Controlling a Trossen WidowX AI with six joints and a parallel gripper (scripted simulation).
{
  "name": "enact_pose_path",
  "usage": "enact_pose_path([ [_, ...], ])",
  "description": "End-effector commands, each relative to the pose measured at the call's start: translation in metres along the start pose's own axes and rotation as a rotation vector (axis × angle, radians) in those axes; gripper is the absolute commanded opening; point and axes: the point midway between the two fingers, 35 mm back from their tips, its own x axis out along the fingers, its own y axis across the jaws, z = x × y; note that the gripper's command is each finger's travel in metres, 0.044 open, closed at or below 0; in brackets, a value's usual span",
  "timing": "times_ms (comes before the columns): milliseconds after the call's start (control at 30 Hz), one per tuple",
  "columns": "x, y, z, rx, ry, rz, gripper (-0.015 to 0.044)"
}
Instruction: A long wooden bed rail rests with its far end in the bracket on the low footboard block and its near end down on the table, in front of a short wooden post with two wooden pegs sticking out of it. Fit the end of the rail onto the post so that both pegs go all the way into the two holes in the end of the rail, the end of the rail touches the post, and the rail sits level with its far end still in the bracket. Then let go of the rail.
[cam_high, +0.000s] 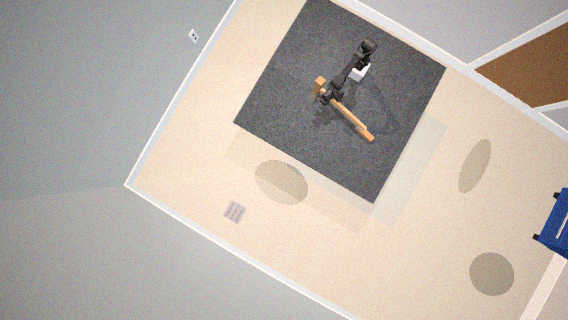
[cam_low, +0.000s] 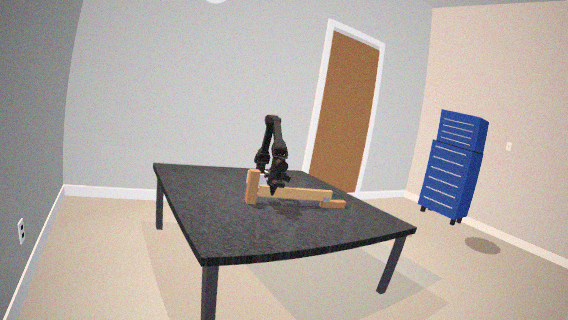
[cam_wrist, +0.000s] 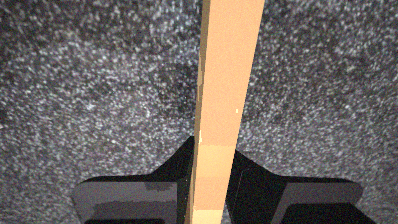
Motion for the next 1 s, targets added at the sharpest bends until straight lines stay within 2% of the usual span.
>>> enact_pose_path([
  [0, -0.0027, -0.0007, 0.0009, 0.001, -0.001, -0.004, 0.0],
  [967, -0.0016, -0.0008, -0.0002, 0.001, -0.001, -0.004, 0.0],
])
